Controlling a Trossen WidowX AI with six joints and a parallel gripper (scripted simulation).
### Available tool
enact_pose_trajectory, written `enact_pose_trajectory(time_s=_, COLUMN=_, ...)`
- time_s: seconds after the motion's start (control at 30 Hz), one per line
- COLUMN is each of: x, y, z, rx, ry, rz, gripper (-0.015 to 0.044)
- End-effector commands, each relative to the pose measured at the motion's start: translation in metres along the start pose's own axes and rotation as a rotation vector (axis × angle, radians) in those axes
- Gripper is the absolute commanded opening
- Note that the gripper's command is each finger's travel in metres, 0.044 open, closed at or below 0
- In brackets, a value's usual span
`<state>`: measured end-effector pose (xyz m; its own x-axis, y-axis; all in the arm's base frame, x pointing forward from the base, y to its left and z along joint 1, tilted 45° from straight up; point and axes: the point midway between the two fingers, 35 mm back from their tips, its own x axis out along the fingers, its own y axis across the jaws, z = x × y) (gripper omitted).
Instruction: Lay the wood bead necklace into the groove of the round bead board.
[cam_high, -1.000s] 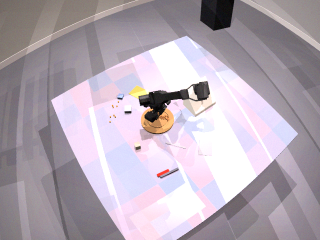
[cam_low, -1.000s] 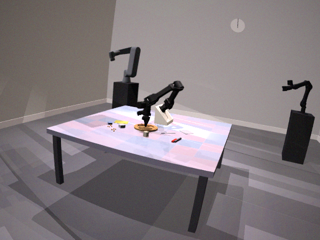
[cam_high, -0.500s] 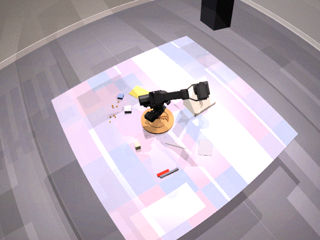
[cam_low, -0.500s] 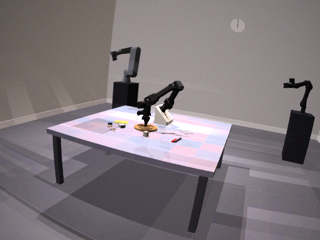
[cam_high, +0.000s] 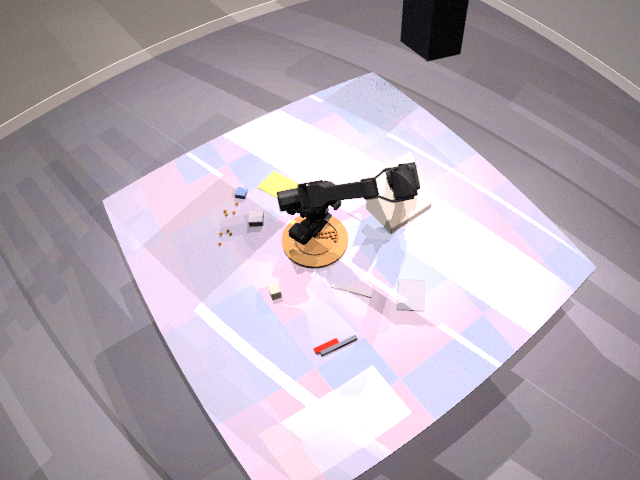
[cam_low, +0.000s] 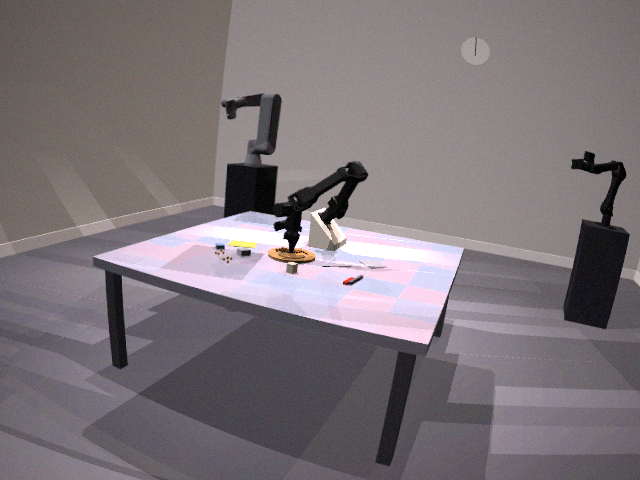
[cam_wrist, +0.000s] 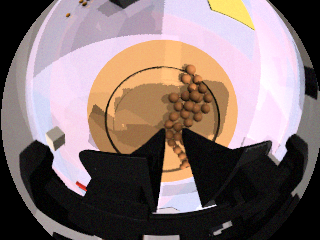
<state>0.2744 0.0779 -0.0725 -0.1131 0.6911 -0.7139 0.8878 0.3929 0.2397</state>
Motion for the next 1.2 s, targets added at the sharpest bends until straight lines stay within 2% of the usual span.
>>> enact_pose_trajectory(time_s=0.0, x=0.0006, y=-0.0001, z=-0.0006, rx=0.0, ry=0.003, rz=-0.001, gripper=0.0)
enact_pose_trajectory(time_s=1.17, x=-0.0057, y=0.0077, z=-0.0052, rx=0.007, ry=0.01, rz=-0.003, gripper=0.0)
